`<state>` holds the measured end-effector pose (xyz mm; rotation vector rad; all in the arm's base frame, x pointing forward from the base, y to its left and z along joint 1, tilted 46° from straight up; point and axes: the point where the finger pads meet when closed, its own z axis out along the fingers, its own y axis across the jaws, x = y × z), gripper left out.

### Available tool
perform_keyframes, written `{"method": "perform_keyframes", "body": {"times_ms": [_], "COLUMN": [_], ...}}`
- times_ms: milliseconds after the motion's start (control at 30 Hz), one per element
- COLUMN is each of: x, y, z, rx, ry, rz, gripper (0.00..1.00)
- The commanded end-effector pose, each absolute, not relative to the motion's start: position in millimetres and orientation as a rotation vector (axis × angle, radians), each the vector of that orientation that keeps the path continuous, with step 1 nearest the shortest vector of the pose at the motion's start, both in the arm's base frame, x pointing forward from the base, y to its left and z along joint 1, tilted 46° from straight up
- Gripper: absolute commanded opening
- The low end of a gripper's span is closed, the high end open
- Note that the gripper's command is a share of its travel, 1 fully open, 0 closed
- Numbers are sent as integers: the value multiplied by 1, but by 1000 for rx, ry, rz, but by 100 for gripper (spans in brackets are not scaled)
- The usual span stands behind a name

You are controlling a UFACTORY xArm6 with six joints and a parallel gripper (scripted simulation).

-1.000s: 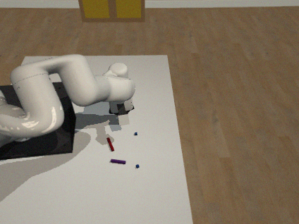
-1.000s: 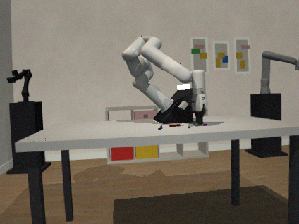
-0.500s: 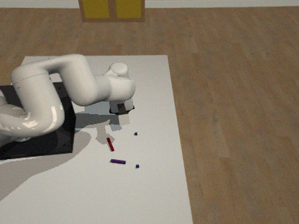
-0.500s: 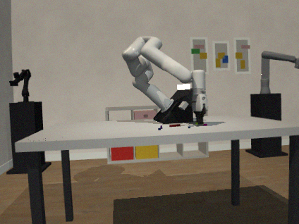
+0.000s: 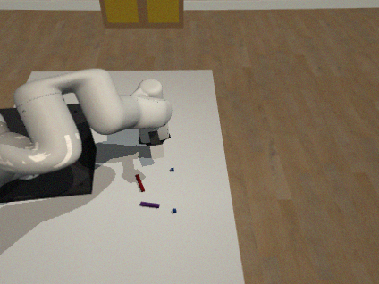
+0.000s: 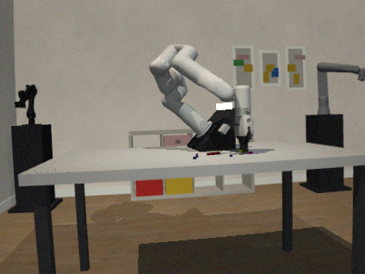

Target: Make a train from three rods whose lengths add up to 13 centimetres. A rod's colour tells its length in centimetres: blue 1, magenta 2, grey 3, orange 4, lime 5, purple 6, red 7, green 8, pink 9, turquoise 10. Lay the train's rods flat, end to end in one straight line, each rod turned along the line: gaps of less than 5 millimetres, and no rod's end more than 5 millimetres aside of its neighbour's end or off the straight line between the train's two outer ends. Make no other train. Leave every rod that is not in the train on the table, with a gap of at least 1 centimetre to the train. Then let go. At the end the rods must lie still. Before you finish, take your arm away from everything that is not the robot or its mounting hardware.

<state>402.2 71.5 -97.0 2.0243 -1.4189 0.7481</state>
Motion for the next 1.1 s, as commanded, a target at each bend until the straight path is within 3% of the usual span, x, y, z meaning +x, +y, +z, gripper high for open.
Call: {"method": "perform_keyframes", "body": {"times_ms": [0,1067], "x": [403,405], "y": [73,65], "z": [-96,-104], "rx": [2027,2027], "ry": [-1420,-1420], "rz": [750,750], "gripper": [4,4]}}
